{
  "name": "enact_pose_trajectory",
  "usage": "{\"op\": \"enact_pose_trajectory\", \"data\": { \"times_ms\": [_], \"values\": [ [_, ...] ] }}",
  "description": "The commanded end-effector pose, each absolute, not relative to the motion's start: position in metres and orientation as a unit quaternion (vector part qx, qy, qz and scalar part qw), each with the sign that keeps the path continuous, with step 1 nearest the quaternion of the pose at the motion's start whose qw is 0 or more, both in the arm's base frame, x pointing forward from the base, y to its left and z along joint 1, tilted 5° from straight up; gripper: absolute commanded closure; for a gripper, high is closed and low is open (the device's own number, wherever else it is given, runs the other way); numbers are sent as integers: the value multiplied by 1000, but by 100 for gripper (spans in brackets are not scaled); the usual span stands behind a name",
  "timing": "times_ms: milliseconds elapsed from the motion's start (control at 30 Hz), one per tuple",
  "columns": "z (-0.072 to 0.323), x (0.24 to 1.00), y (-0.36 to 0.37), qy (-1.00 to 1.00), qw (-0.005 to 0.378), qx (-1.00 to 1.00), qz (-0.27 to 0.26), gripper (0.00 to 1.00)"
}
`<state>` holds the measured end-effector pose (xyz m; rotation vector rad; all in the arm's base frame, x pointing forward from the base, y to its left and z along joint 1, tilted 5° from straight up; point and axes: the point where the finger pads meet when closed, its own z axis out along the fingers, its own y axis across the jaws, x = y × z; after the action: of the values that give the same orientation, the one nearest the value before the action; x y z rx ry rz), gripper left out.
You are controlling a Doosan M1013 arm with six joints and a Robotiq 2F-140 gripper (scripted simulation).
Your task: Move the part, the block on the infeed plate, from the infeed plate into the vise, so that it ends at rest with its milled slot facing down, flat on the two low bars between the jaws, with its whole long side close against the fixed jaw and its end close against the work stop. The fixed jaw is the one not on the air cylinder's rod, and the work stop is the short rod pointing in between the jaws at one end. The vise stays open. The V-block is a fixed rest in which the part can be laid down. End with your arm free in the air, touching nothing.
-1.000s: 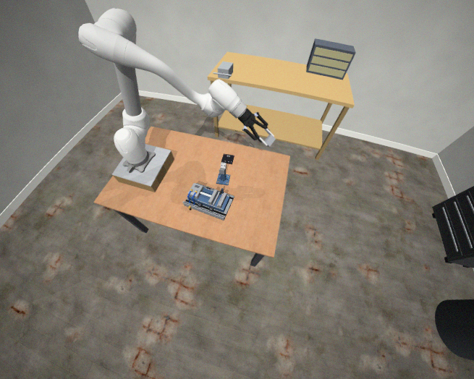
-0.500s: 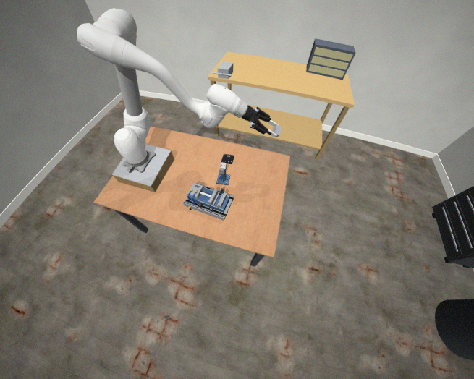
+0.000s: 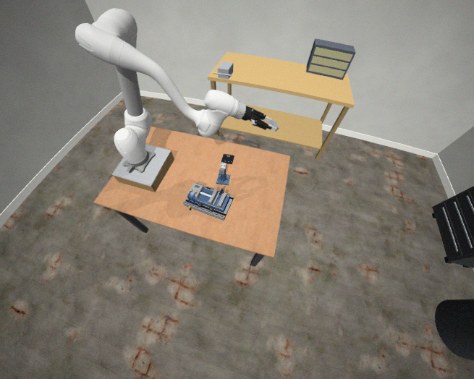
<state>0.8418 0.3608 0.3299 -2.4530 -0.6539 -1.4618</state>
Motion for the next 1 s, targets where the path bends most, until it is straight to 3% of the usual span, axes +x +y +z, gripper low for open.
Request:
{"op": "enact_pose_trajectory", "data": {
  "times_ms": [0,667,967],
  "values": [
    [320,829,365,-283,100,-829,-472,100],
    [259,759,351,-513,63,-776,-362,100],
    [225,720,315,-606,39,-743,-281,100]
  ]
}}
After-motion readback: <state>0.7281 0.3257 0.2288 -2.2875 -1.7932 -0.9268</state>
